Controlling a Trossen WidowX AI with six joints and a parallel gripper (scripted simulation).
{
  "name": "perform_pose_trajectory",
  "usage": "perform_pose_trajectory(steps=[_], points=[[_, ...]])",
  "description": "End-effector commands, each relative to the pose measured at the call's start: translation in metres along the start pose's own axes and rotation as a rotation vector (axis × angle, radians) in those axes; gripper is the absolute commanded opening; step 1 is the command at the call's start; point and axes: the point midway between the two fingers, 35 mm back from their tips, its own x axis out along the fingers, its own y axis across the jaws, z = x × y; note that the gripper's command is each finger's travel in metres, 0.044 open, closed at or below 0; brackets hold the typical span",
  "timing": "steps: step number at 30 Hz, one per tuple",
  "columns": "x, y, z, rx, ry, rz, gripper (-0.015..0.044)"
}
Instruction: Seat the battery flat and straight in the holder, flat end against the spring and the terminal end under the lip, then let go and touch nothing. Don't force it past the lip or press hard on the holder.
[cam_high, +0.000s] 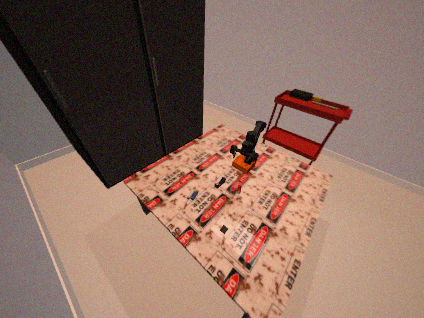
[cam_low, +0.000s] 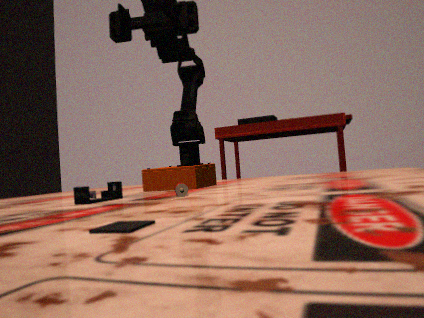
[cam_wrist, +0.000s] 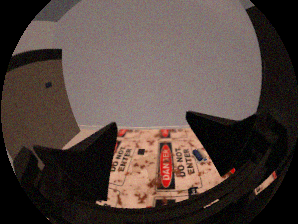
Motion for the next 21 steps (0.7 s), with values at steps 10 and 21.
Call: perform_pose_trajectory(steps=[10,21], points=[[0.030,0.012,-0.088,0.815,0.415,-0.143,0.0246],[0.025,0.027,-0.180,1.583,0.711,-0.712,0.0246]])
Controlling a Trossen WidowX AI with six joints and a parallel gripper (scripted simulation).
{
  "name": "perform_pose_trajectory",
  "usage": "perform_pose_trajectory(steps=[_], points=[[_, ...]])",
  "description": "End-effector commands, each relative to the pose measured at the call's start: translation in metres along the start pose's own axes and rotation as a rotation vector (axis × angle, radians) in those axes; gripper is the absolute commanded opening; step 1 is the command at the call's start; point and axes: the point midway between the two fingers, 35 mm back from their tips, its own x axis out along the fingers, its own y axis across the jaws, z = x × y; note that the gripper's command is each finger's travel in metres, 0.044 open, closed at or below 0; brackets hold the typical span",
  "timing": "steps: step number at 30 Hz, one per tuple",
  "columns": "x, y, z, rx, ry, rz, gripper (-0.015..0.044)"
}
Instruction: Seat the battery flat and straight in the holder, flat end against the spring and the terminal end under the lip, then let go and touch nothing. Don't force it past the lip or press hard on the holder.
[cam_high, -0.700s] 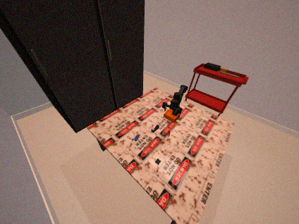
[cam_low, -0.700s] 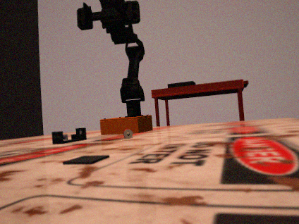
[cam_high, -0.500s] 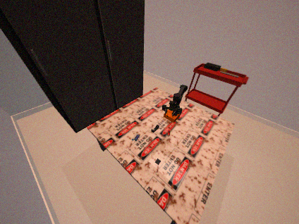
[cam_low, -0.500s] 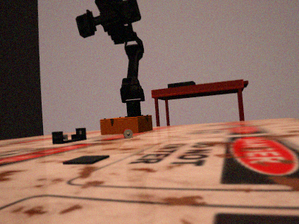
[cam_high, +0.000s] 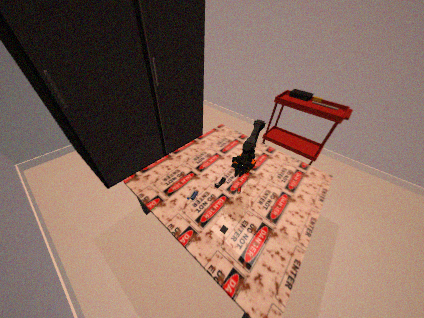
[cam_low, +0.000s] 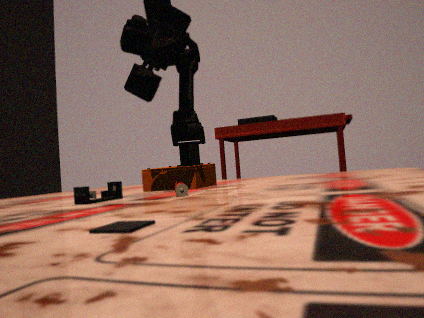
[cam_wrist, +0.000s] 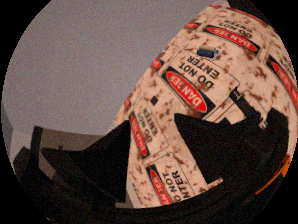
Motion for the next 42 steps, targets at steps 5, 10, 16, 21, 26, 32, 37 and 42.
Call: perform_pose_trajectory(steps=[5,10,16,21,26,32,37,42], points=[[0.038,-0.069,-0.067,0.996,0.078,-0.570,0.0246],[0.039,-0.090,-0.087,1.209,0.004,-0.764,0.0246],[0.036,-0.108,-0.104,1.451,-0.146,-0.948,0.0246],[0.032,-0.123,-0.117,1.630,-0.320,-1.092,0.0246],[0.029,-0.129,-0.123,1.757,-0.455,-1.150,0.0246],[0.029,-0.129,-0.123,1.757,-0.455,-1.150,0.0246],[0.029,-0.129,-0.123,1.757,-0.455,-1.150,0.0246],[0.029,-0.129,-0.123,1.757,-0.455,-1.150,0.0246]])
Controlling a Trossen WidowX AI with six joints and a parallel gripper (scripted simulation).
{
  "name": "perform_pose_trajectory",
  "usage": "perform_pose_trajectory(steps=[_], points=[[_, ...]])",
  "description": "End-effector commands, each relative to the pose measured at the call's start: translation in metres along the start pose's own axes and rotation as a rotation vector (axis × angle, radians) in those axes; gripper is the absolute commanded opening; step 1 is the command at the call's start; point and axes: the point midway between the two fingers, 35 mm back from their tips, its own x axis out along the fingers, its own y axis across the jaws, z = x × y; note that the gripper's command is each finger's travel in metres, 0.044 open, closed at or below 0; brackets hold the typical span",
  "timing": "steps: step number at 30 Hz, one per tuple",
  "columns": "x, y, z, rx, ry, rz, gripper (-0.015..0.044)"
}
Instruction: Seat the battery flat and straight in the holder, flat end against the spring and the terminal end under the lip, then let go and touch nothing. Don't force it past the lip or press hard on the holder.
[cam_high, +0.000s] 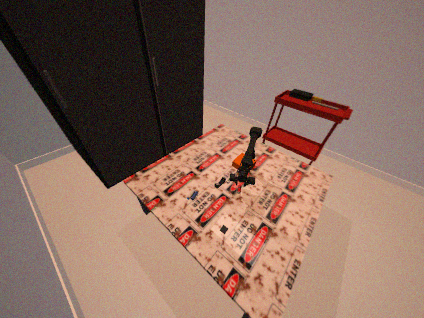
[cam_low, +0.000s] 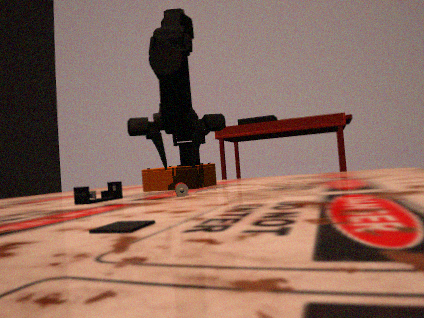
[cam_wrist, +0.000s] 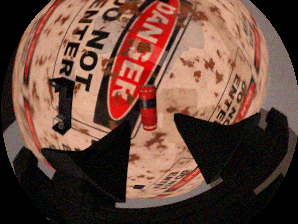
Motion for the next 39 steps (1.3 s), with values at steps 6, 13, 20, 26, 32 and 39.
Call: perform_pose_trajectory(steps=[6,13,20,26,32,39], points=[[0.003,0.000,-0.001,0.041,-0.013,0.002,0.0246],[0.014,0.000,-0.002,0.041,-0.013,0.002,0.0246],[0.026,0.000,-0.002,0.041,-0.013,0.002,0.0246],[0.035,0.000,-0.001,0.041,-0.013,0.002,0.0246],[0.045,0.000,-0.001,0.041,-0.013,0.002,0.0246],[0.050,0.000,0.000,0.041,-0.013,0.002,0.0220]])
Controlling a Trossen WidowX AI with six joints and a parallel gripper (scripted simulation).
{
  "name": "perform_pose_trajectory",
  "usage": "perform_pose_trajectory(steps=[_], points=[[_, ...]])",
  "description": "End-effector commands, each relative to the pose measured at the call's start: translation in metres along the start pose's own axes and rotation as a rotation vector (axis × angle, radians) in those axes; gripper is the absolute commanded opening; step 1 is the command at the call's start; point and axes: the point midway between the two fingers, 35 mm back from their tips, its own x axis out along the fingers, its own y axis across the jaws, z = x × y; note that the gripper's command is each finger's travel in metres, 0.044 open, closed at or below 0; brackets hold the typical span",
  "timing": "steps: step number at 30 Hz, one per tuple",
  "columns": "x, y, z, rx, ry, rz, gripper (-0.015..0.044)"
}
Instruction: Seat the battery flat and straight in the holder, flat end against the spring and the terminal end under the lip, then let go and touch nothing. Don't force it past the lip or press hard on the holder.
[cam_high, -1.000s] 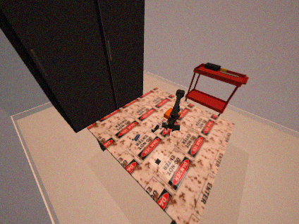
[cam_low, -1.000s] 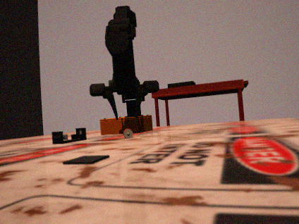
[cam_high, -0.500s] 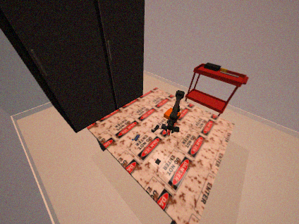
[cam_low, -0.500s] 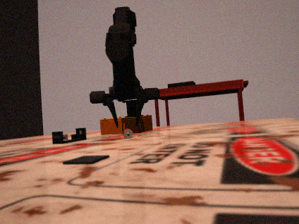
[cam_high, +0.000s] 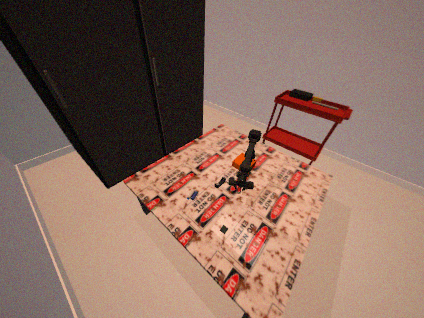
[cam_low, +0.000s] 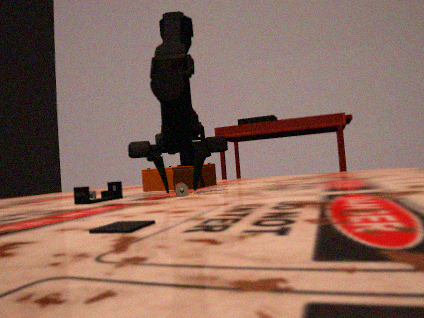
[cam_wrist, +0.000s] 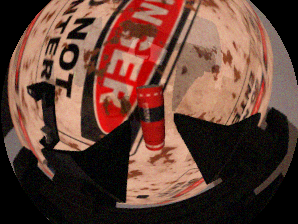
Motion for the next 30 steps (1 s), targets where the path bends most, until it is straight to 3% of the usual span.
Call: perform_pose_trajectory(steps=[1,4,9,14,20,30], points=[[0.005,0.000,0.003,0.006,-0.011,0.002,0.0193],[0.005,0.000,0.003,0.006,-0.011,0.002,0.0115],[0.005,0.000,0.003,0.006,-0.011,0.002,0.0084],[0.003,0.000,0.003,0.006,-0.011,0.002,0.0084],[-0.044,0.000,0.003,0.006,-0.011,0.002,0.0084],[-0.047,0.009,0.002,-0.140,-0.011,0.001,0.0084]])
